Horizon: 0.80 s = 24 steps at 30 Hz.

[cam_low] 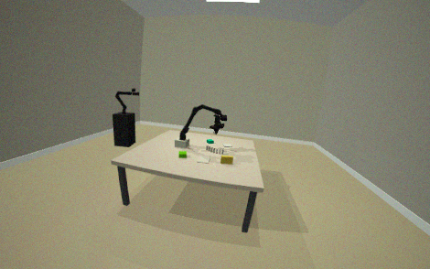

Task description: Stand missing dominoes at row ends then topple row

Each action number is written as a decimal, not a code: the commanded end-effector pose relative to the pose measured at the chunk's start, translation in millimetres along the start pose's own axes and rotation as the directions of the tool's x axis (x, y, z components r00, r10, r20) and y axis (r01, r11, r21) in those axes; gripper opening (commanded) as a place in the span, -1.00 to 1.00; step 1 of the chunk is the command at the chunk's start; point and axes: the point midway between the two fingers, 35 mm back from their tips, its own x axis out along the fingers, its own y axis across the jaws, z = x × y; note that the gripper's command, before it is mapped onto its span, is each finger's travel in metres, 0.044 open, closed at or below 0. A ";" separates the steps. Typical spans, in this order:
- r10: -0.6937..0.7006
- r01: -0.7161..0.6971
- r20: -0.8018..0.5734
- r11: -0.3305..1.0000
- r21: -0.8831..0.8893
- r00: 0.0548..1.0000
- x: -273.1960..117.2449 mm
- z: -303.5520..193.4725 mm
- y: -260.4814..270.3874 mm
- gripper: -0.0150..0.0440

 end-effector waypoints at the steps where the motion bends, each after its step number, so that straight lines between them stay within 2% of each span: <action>1: -0.006 0.006 -0.002 1.000 -0.020 1.000 6.6 23.9 11.2 -0.41; 7: -0.004 0.004 0.012 1.000 -0.028 1.000 8.8 25.4 12.8 -0.41; 24: 0.057 0.010 0.344 0.982 -0.191 0.937 51.8 55.9 51.2 -0.41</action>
